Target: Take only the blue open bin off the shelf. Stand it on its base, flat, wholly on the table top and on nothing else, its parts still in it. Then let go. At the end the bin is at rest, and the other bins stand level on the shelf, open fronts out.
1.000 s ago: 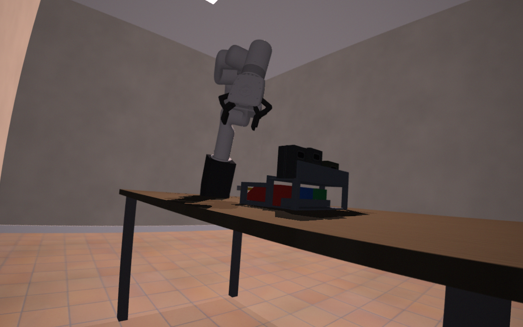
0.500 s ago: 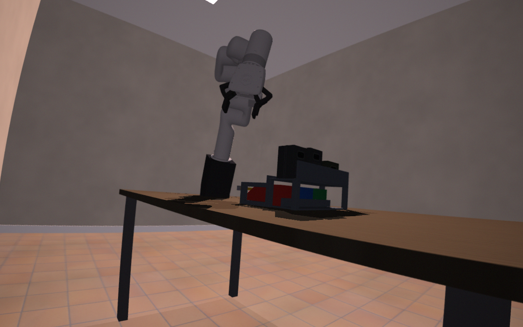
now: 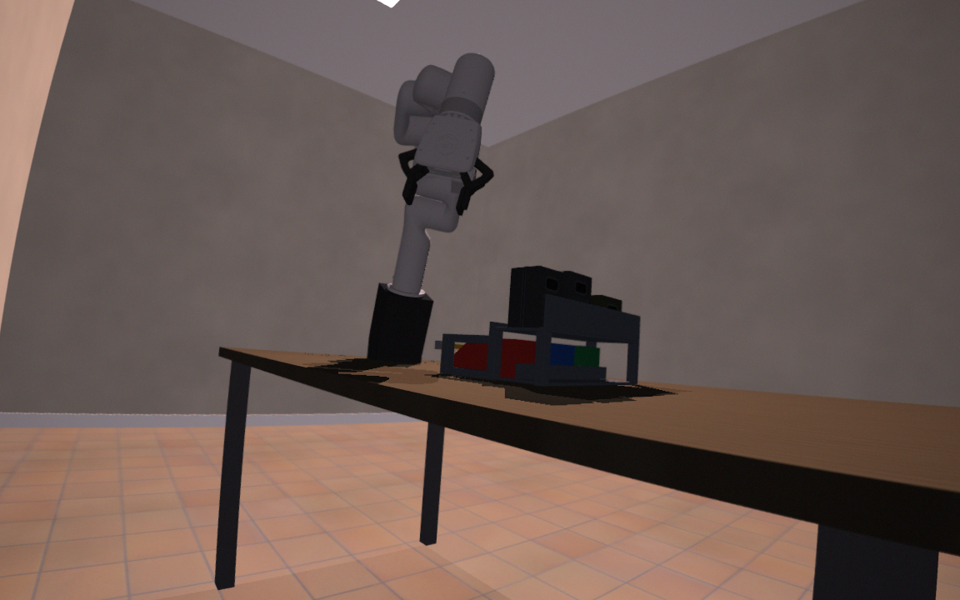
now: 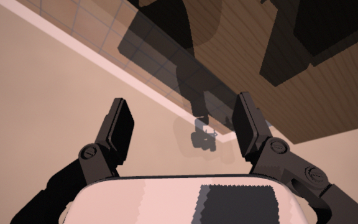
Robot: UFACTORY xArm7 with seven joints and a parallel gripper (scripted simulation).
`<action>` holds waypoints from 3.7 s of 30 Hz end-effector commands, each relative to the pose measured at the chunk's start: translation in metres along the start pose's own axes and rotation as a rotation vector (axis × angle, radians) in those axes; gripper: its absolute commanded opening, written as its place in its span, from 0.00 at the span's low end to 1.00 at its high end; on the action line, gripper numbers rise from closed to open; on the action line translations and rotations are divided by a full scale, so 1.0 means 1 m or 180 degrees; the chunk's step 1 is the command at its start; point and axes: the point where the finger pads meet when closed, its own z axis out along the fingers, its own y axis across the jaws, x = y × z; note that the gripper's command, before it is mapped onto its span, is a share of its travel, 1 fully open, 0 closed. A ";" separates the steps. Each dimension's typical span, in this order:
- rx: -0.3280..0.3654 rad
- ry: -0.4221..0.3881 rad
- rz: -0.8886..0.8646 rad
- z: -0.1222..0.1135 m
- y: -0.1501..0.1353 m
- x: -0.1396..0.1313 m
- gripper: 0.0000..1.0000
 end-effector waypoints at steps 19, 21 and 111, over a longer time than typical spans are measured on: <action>-0.0018 -0.0062 0.0008 0.005 -0.066 0.049 1.00; -0.0018 -0.0062 0.0008 0.005 -0.066 0.049 1.00; -0.0014 -0.0059 0.0007 0.020 -0.167 0.128 1.00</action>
